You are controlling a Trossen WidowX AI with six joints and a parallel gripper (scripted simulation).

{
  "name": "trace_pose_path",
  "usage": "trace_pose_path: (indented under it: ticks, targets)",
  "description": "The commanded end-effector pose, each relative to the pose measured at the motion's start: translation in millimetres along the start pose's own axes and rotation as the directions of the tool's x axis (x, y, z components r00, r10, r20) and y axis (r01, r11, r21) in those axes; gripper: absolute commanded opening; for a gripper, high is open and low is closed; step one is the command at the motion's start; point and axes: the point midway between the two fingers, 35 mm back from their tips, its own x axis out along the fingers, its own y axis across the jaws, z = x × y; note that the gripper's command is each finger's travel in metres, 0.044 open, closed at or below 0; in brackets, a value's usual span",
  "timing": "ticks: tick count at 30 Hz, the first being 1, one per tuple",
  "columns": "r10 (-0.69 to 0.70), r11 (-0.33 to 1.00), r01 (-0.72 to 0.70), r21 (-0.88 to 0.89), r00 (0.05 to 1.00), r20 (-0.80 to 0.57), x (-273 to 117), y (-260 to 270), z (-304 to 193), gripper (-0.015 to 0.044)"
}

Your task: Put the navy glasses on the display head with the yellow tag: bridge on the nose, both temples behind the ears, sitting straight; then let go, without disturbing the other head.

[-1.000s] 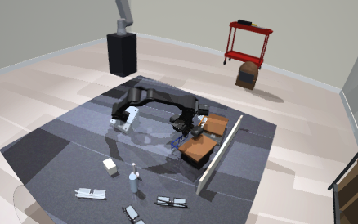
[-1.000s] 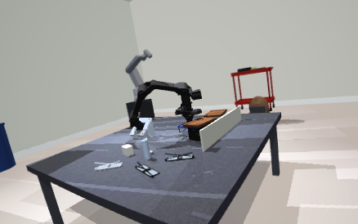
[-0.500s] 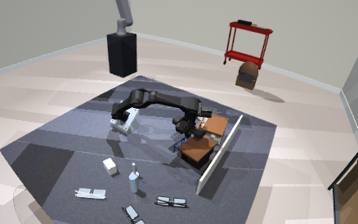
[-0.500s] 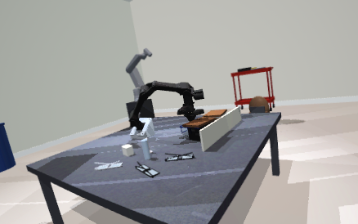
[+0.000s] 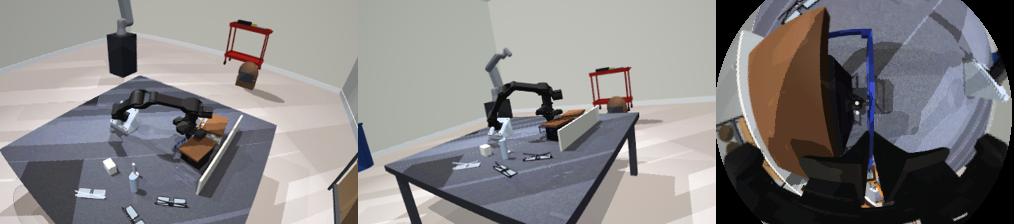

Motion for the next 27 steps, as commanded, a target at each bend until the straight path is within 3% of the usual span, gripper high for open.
trace_pose_path:
  ticks: [1,21,25,27]
  targets:
    - [0.002,1.0,-0.002,-0.006,1.0,0.003,1.3,0.3,0.4,0.0]
    - [0.002,1.0,-0.002,-0.006,1.0,0.004,6.1,0.8,0.5,0.0]
    - [0.001,1.0,-0.001,0.001,1.0,-0.001,4.7,1.0,0.1,0.0105]
    - [0.001,1.0,-0.001,0.001,1.0,-0.001,4.7,1.0,0.1,0.0107]
